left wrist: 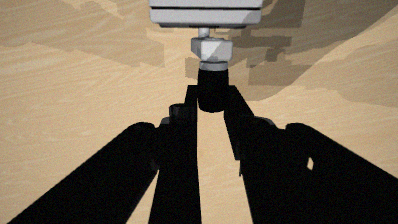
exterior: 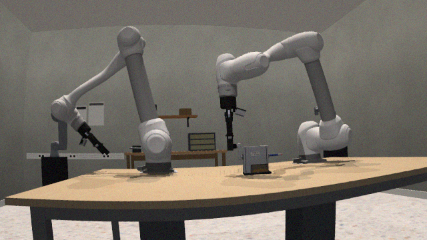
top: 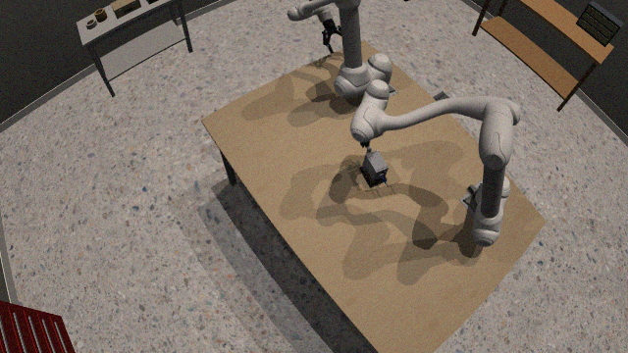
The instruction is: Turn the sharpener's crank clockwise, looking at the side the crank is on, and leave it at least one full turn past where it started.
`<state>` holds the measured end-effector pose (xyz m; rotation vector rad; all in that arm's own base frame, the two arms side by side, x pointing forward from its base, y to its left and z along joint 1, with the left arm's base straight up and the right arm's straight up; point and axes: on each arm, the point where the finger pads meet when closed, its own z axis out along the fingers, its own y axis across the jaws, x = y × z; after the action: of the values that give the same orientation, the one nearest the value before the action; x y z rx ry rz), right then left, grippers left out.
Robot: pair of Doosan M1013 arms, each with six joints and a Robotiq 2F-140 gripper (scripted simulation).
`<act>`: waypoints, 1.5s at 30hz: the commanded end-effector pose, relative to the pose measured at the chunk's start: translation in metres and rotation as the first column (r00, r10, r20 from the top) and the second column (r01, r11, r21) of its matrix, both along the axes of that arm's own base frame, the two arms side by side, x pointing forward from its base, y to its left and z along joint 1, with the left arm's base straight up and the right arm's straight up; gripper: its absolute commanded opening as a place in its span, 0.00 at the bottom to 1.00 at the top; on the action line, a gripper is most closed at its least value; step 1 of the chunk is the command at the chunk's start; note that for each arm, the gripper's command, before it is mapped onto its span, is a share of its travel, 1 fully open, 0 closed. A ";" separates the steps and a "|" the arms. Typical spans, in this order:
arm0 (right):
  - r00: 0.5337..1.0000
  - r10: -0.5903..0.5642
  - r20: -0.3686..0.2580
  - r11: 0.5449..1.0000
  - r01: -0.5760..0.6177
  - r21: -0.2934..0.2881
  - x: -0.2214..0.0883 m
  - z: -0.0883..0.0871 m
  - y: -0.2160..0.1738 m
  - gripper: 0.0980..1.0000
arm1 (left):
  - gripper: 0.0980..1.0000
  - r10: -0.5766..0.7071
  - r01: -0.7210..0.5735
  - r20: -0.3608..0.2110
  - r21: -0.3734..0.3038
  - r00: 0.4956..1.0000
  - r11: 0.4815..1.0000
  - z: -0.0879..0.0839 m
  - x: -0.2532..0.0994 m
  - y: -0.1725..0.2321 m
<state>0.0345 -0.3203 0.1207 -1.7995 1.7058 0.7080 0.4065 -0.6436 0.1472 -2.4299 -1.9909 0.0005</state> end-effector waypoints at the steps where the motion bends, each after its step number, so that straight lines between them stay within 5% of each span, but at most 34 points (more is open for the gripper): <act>1: 1.000 0.000 0.000 1.000 0.000 -0.001 0.000 0.000 0.000 1.00 | 0.00 0.000 0.000 0.002 -0.001 1.000 1.000 0.001 0.004 -0.001; 45: 1.000 0.000 0.000 1.000 0.000 -0.001 0.000 0.000 0.000 1.00 | 0.00 0.000 0.000 0.002 -0.001 1.000 1.000 -0.030 0.041 -0.009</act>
<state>0.0345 -0.3203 0.1207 -1.7995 1.7058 0.7080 0.4466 -0.6516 0.1184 -2.4301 -1.9909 0.0003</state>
